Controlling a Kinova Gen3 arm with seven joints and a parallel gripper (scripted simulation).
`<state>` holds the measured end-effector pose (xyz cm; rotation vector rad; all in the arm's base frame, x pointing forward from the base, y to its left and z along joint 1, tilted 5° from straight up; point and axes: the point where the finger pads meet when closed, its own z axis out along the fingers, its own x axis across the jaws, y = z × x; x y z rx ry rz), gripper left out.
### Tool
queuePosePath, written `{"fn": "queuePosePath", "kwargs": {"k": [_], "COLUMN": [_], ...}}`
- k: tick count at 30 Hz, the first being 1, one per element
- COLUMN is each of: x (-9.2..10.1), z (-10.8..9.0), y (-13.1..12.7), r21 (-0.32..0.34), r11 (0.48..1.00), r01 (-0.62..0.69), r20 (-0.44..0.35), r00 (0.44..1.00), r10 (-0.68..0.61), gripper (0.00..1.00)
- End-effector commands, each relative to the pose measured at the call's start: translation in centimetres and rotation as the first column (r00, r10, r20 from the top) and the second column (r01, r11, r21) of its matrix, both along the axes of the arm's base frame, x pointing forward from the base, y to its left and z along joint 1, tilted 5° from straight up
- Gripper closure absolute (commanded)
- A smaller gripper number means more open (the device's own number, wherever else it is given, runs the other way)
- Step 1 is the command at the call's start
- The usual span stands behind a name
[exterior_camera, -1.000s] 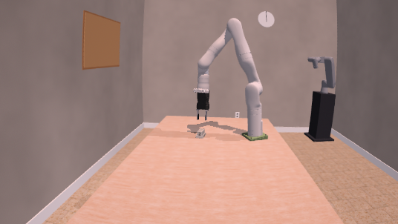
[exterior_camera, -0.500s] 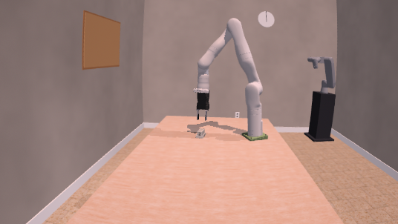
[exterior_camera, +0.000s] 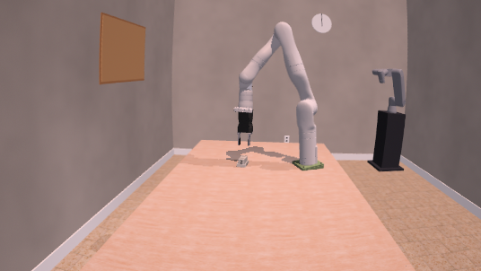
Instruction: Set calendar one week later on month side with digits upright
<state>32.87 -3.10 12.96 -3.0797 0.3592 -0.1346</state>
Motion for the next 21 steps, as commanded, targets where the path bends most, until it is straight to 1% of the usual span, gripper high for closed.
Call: {"fn": "queuePosePath", "kwargs": {"k": [1, 17, 21], "x": [0.0, 0.1, 0.2], "z": [0.0, -1.3, -1.9], "y": [0.0, 0.0, 0.1], "r21": [0.0, 0.0, 0.0], "r11": [1.0, 1.0, 1.0], "r01": [0.0, 0.0, 0.0], "r20": [0.001, 0.001, 0.001], "r00": [1.0, 1.0, 1.0], "r10": [0.0, 0.0, 0.0], "gripper": [0.1, 0.1, 0.1]}}
